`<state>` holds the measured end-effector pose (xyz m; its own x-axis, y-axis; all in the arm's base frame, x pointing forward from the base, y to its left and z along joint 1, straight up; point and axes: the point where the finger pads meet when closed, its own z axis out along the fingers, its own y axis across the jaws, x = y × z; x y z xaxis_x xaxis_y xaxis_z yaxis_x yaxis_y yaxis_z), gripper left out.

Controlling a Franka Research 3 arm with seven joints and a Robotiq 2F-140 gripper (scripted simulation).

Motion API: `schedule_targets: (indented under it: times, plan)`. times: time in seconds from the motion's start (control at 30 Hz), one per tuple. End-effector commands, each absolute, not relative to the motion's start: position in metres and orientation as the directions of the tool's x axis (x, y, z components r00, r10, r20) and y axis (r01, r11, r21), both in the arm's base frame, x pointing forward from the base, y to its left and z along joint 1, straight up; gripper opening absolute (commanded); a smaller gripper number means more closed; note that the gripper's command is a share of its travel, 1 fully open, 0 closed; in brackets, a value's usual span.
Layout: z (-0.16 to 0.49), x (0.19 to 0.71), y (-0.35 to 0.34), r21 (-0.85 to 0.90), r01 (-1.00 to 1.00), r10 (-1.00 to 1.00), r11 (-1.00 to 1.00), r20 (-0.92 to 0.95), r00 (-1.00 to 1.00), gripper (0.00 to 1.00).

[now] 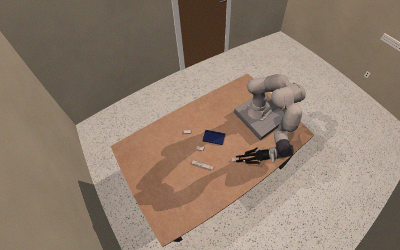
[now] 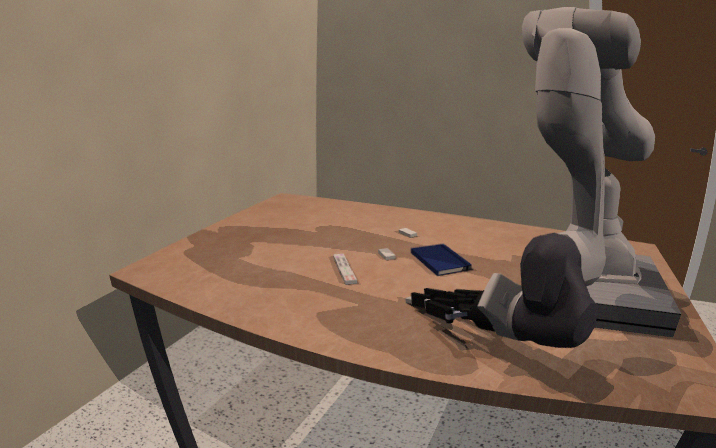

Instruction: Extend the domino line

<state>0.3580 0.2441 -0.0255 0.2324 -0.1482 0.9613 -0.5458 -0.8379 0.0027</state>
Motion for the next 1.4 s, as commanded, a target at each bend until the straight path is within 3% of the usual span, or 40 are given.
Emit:
schedule_targets:
  times: [0.0, 0.73, 0.77, 1.37]
  plan:
    - [-0.0254, 0.3592, 0.2445, -0.003, -0.546, -0.152, -0.838, 0.962, 0.228, 0.22]
    - [-0.0254, 0.3592, 0.2445, -0.003, -0.546, -0.152, -0.838, 0.962, 0.228, 0.22]
    - [-0.0254, 0.3592, 0.2445, -0.003, -0.546, -0.152, -0.838, 0.962, 0.228, 0.33]
    - [-0.0254, 0.3592, 0.2445, -0.003, -0.546, -0.152, -0.838, 0.962, 0.228, 0.33]
